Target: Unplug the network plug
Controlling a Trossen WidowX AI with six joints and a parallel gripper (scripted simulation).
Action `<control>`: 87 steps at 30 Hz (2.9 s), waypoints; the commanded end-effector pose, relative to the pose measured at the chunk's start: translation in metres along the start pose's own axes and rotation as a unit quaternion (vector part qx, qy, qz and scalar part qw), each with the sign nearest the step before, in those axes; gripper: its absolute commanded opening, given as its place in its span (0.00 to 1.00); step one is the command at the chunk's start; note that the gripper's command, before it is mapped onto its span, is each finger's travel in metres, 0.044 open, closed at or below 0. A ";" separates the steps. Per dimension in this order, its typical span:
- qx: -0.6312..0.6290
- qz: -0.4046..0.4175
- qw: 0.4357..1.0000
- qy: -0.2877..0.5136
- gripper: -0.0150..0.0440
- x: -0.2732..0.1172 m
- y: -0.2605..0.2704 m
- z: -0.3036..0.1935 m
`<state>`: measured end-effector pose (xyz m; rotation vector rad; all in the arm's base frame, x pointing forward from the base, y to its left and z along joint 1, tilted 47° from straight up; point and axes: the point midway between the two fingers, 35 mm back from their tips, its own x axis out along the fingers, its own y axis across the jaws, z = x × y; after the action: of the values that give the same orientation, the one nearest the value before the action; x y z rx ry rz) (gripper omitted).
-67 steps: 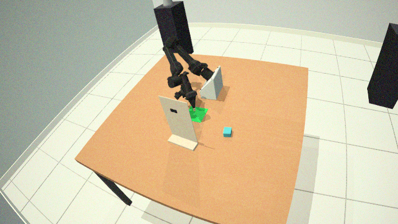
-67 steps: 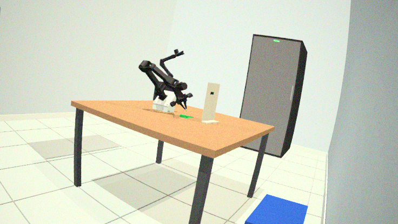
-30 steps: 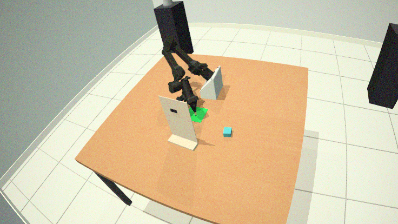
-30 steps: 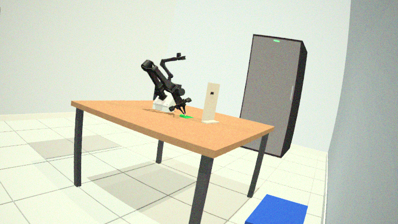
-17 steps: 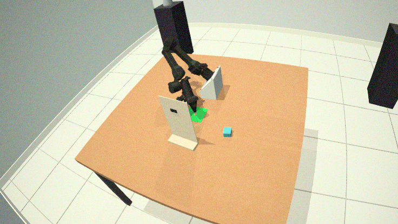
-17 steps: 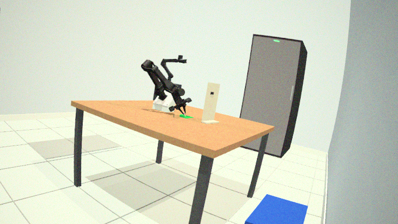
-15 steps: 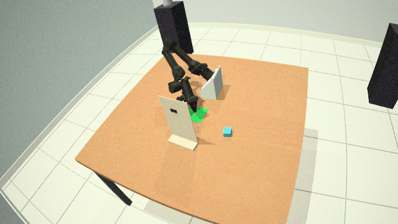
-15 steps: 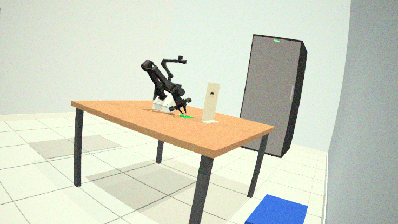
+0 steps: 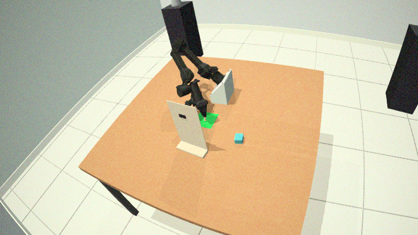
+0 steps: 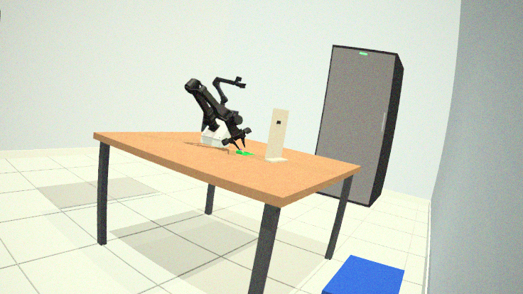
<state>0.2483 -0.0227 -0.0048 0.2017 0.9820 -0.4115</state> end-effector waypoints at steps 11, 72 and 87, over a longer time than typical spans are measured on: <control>0.001 0.000 1.000 -0.002 0.52 -0.012 0.001 0.001; 0.002 0.001 1.000 0.004 0.52 -0.066 0.036 0.001; 0.001 0.001 1.000 0.002 0.52 -0.082 0.043 0.000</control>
<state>0.2274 0.0341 0.0587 0.2028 0.9932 -0.4084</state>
